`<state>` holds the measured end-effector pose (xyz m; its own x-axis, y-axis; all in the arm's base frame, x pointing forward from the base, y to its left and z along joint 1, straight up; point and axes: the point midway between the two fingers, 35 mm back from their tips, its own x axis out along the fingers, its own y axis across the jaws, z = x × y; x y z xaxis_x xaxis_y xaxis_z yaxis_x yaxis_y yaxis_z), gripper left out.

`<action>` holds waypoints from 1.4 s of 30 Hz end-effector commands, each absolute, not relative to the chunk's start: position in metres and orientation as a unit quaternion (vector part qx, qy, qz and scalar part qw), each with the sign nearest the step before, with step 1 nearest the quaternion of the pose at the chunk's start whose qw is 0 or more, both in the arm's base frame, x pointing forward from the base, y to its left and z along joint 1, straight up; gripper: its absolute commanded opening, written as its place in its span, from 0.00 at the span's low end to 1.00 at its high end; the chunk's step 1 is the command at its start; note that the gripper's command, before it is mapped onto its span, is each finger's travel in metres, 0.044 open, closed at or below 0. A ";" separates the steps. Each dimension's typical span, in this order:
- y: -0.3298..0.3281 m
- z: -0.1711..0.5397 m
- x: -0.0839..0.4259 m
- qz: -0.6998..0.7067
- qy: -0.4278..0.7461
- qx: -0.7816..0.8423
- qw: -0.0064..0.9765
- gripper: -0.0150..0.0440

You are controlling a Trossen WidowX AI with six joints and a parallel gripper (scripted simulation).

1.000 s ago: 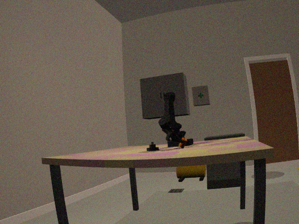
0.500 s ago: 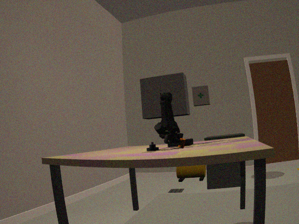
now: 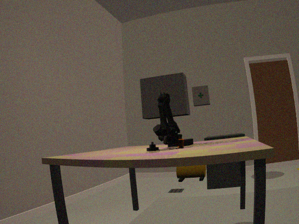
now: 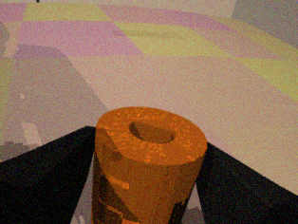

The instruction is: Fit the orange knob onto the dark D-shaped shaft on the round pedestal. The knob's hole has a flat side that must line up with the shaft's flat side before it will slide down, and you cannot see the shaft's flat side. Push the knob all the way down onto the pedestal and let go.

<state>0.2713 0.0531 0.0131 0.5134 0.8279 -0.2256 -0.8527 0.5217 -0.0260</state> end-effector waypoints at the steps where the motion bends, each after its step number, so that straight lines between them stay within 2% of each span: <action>1: 0.054 0.013 0.270 0.486 0.094 -0.061 0.867 0.69; 24: 0.054 0.013 0.270 0.486 0.094 -0.061 0.867 0.69; 31: 0.054 0.013 0.270 0.486 0.094 -0.061 0.867 1.00; 37: 0.054 0.014 0.271 0.486 0.094 -0.061 0.867 1.00; 42: 0.052 0.044 0.275 0.487 0.093 -0.064 0.866 1.00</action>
<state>0.2718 0.0531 0.0271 0.5086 0.8300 -0.2290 -0.8530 0.5220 -0.0025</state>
